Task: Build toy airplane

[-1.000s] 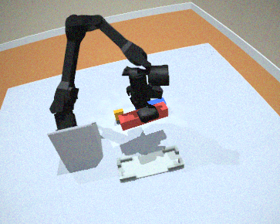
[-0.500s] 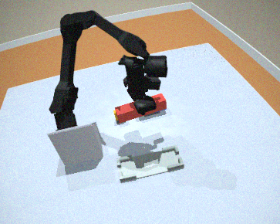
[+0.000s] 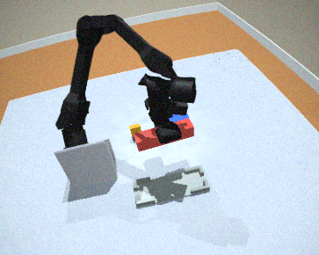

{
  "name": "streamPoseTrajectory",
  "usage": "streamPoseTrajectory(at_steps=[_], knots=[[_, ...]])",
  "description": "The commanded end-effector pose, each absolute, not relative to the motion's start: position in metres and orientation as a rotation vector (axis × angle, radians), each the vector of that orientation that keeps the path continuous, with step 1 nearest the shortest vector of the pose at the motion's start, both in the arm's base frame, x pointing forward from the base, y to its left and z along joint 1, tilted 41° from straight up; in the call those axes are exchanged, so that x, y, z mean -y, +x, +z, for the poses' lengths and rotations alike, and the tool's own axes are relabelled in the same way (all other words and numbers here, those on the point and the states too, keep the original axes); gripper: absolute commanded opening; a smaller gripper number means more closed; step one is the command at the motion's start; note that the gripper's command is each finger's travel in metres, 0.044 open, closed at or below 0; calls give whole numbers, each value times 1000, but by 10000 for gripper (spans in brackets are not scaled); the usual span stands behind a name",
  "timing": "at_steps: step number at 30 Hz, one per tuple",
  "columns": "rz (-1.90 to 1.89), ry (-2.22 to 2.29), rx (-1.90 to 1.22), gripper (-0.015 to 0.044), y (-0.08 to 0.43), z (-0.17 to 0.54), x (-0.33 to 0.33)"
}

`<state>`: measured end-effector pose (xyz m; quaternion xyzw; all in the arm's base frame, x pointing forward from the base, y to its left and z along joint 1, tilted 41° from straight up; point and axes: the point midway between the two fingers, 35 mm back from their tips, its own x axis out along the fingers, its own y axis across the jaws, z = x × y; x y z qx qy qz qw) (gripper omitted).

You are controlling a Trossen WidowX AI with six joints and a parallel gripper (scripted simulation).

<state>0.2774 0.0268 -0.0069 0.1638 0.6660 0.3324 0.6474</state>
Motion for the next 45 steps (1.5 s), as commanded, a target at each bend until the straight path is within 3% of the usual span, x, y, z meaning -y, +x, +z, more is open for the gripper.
streamPoseTrajectory(at_steps=[1,36,43,45], knots=[[747,371,-1517,0,278,-17,-21],[674,447,-1559,0,262,-116,23],[674,447,-1559,184,262,-116,23],[674,447,-1559,196,262,-116,23]])
